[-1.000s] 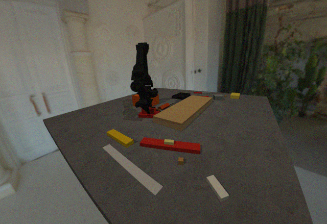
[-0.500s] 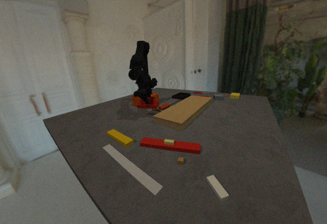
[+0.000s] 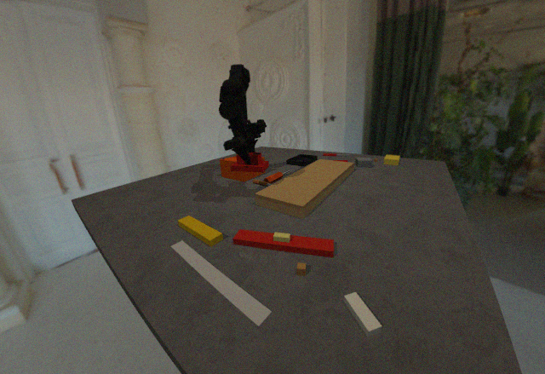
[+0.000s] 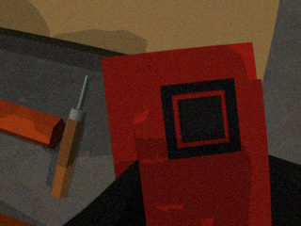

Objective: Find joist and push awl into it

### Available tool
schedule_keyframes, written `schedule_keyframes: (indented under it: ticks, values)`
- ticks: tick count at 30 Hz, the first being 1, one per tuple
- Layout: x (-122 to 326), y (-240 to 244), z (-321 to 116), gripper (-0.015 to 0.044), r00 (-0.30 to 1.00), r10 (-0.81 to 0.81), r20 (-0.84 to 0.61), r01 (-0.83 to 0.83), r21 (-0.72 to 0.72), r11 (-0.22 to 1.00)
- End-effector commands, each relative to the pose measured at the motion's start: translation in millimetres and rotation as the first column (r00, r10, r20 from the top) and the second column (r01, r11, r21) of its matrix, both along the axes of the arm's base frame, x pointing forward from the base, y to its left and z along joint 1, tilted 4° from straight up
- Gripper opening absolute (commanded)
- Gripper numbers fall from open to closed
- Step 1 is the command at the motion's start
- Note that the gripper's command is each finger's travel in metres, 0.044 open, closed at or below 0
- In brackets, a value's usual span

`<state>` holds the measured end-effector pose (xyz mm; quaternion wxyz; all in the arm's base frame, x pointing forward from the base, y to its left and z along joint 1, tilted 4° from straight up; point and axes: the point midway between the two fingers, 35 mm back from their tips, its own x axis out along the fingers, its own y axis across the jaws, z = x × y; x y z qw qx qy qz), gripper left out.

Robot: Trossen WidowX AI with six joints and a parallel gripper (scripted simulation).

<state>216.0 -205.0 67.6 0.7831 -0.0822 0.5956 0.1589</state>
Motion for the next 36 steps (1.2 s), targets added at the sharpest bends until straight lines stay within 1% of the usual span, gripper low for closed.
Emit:
schedule_keyframes:
  ticks: [1, 10, 19, 26, 36]
  values:
    - [25.0, -6.5, 6.7, 0.0, 0.998, -0.057, 0.002, 0.057, -0.016, 0.998]
    - [81.2, -7.4, 13.7, 0.0, 0.979, -0.202, 0.0, 0.202, -0.019, 0.979]
    - [138.8, 3.5, 19.4, 0.0, 0.94, -0.341, 0.015, 0.341, -0.007, 0.94]
    - [143.3, 4.8, 17.8, 0.0, 0.936, -0.351, 0.017, 0.351, -0.005, 0.936]
    - [144.7, 5.1, -0.9, 0.0, 0.936, -0.351, 0.017, 0.351, -0.005, 0.936]
